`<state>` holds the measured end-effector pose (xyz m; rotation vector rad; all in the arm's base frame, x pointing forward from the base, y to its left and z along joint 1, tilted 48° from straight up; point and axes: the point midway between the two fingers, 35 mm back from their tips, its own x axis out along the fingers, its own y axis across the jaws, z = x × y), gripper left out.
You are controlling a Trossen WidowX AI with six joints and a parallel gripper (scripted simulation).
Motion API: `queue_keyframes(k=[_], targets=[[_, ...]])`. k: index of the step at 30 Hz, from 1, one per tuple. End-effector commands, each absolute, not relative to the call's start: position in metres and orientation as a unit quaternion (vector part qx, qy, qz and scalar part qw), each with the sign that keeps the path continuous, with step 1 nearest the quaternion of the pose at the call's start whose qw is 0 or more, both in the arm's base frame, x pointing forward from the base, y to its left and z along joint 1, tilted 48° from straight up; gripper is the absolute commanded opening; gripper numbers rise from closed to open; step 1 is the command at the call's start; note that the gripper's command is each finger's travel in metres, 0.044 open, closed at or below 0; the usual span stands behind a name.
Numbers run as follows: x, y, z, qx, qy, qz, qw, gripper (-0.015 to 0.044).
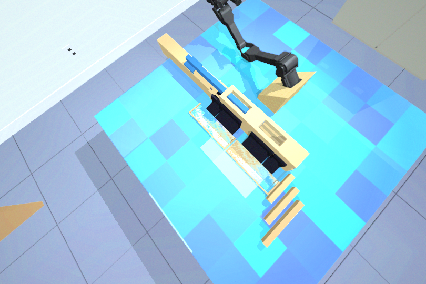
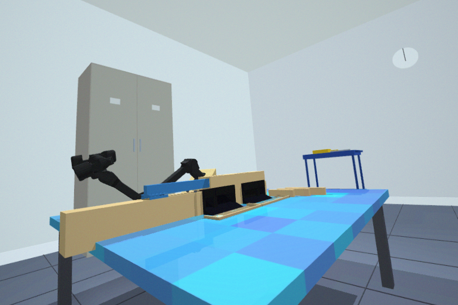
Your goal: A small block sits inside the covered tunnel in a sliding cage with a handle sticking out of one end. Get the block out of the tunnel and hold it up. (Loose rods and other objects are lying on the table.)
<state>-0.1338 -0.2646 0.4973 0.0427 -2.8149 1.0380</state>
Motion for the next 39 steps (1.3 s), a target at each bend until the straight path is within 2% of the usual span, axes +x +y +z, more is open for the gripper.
queue_keyframes(k=[1,5,13,21,31,39], targets=[[-0.134,-0.265,0.497,0.014,-0.936,0.345,0.071,0.0426],[-0.131,-0.253,0.512,0.017,-0.915,0.392,0.096,0.044],[-0.137,-0.128,0.563,-0.026,-0.796,0.571,0.201,0.044],[-0.121,0.014,0.577,-0.072,-0.621,0.712,0.321,0.044],[-0.072,0.167,0.545,-0.12,-0.377,0.786,0.475,0.044],[-0.014,0.272,0.474,-0.153,-0.155,0.78,0.587,0.044]])
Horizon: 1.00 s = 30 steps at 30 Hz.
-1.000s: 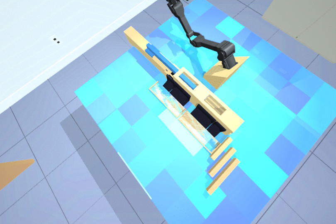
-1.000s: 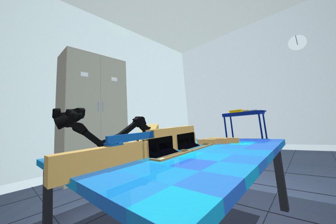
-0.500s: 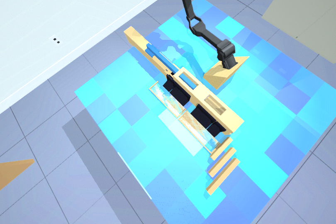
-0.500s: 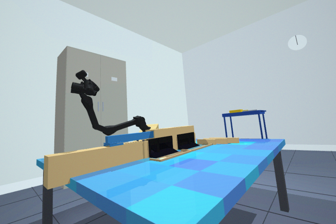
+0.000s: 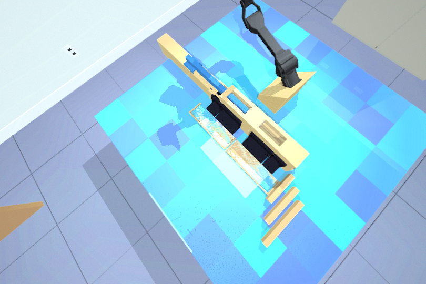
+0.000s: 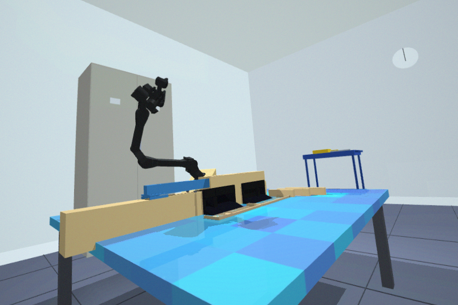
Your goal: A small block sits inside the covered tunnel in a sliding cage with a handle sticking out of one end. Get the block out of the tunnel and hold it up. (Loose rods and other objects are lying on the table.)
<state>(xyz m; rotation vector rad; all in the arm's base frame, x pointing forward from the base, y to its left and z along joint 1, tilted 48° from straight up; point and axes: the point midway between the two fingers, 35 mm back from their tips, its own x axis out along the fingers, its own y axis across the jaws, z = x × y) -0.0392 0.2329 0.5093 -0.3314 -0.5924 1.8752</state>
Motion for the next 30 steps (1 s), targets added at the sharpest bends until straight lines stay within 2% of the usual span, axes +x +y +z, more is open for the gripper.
queue_keyframes(k=[1,8,15,23,30], targets=[[-0.005,0.283,0.463,-0.157,-0.127,0.774,0.6,0.044],[0.051,0.337,0.38,-0.177,0.057,0.708,0.681,0.044],[0.101,0.36,0.277,-0.216,0.211,0.613,0.73,0.044],[0.146,0.35,0.183,-0.244,0.339,0.48,0.771,0.044],[0.191,0.302,0.085,-0.266,0.447,0.269,0.811,0.044]])
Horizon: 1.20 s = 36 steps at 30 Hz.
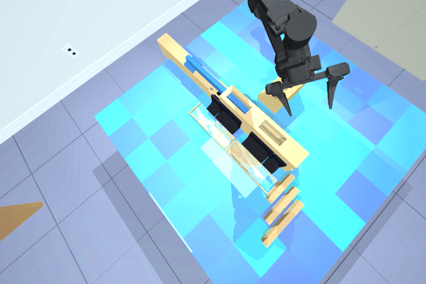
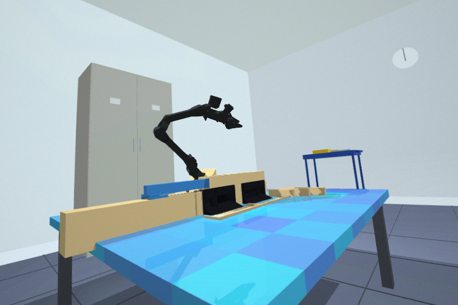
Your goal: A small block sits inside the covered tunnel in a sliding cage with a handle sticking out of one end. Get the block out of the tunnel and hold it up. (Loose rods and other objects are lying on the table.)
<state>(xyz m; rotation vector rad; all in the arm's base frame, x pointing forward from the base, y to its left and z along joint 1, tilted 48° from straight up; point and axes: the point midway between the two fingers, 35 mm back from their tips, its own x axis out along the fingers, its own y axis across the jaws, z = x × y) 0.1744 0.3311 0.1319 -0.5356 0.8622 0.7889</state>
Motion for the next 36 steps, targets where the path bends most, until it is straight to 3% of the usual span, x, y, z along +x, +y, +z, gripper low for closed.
queue_keyframes(k=[1,10,20,36], targets=[[0.196,0.293,0.073,-0.27,0.456,0.238,0.814,0.044],[0.222,0.186,-0.012,-0.323,0.471,-0.046,0.82,0.044],[0.224,0.177,-0.015,-0.326,0.467,-0.066,0.82,0.044],[0.3,0.08,0.114,0.012,0.347,-0.302,0.888,0.044]])
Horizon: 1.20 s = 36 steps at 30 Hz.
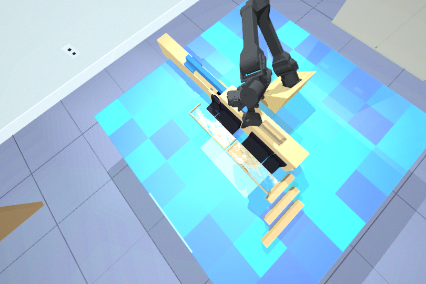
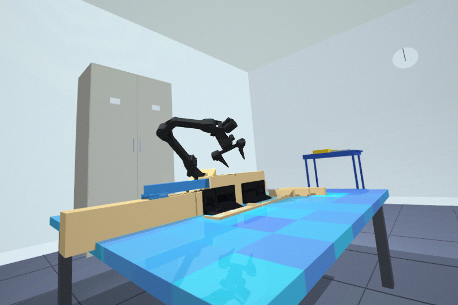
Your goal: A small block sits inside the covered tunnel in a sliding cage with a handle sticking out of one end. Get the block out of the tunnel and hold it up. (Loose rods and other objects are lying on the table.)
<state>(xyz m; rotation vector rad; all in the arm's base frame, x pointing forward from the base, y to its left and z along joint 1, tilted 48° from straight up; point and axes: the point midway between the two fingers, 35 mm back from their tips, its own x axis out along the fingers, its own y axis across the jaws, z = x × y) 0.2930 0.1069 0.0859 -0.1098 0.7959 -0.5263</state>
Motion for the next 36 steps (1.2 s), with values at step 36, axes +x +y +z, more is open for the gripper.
queue_keyframes(k=[36], targets=[[0.275,-0.082,0.185,0.201,0.19,-0.538,0.796,0.044]])
